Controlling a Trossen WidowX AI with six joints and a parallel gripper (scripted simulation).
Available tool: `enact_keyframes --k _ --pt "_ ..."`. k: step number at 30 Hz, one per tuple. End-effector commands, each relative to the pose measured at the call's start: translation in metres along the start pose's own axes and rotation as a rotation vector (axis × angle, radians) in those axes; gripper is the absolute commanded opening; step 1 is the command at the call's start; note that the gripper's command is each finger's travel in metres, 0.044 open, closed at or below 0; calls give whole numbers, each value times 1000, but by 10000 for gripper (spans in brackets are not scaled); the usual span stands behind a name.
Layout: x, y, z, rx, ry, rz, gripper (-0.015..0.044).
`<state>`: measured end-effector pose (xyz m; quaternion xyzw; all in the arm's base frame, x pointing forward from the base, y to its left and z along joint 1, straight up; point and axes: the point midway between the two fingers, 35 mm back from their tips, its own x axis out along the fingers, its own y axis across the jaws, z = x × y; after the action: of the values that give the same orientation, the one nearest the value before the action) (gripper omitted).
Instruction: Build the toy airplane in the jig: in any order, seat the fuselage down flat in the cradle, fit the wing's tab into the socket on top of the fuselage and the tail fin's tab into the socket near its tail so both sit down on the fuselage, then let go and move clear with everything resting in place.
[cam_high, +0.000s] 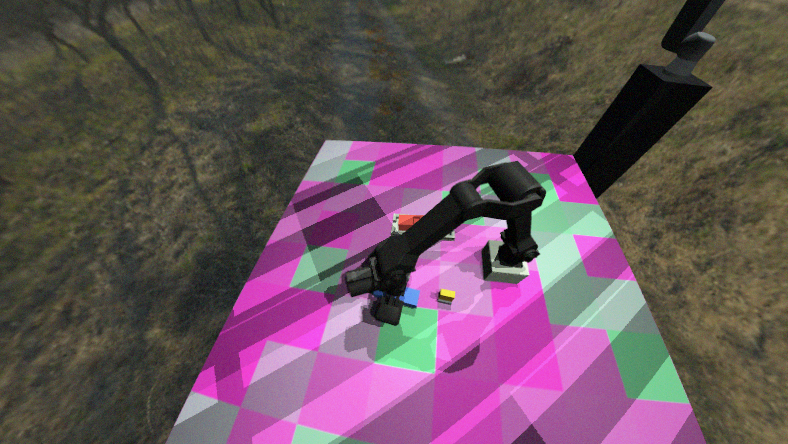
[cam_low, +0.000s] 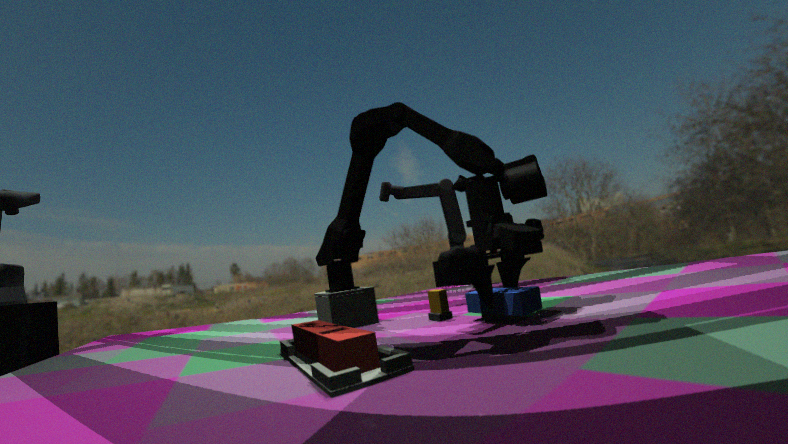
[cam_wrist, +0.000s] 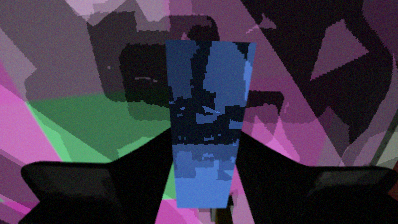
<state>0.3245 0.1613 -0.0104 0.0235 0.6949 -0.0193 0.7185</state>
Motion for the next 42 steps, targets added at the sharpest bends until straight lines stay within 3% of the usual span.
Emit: enact_keyframes --k 1,3,8,42 --pt "0 1 0 4 0 4 144" --pt "0 1 0 4 0 4 131" --pt "-3 1 0 3 2 5 0" --pt "-103 2 4 3 0 5 0"
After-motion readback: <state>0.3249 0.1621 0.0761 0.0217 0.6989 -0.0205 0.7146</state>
